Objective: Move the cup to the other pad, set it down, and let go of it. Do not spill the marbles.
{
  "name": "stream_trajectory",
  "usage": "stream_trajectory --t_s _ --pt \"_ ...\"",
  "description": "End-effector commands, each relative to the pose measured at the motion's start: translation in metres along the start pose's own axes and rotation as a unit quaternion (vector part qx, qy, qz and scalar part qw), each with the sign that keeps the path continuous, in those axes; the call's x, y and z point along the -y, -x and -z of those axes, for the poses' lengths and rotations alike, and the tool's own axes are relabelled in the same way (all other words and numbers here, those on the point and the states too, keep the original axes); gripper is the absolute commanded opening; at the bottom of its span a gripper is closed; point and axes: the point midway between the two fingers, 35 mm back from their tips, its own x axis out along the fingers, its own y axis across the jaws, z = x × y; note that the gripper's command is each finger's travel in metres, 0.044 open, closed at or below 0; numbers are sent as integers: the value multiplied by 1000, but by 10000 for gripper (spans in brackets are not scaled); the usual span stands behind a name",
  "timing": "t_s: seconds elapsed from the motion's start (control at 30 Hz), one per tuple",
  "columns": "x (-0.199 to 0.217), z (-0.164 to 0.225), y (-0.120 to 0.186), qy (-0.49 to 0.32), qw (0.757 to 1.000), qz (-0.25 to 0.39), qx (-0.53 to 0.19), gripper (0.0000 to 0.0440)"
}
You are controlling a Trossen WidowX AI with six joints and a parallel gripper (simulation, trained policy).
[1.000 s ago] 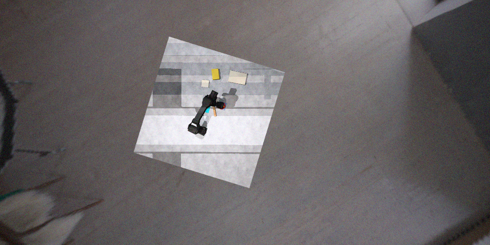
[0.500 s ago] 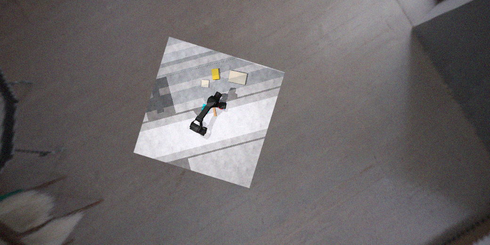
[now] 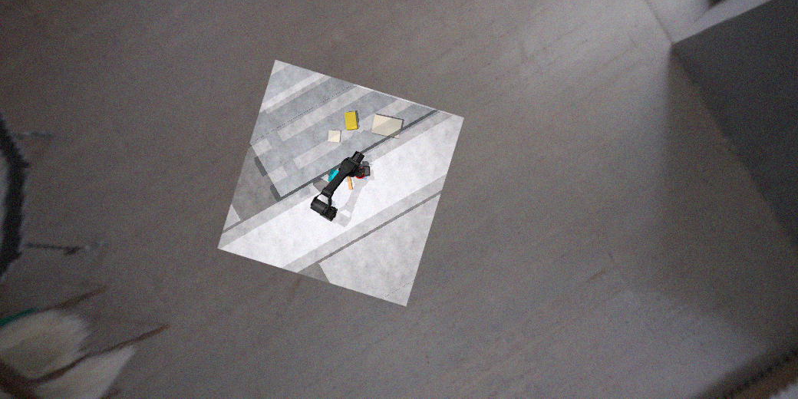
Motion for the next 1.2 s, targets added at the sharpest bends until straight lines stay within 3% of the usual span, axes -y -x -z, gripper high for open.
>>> stream_trajectory --t_s 0.0,0.63,1.17 --pt "-2 3 3 21 1000 -4 0 0" --pt "-34 5 52 99 995 5 30 0" --pt "-82 -12 66 157 986 25 58 0"
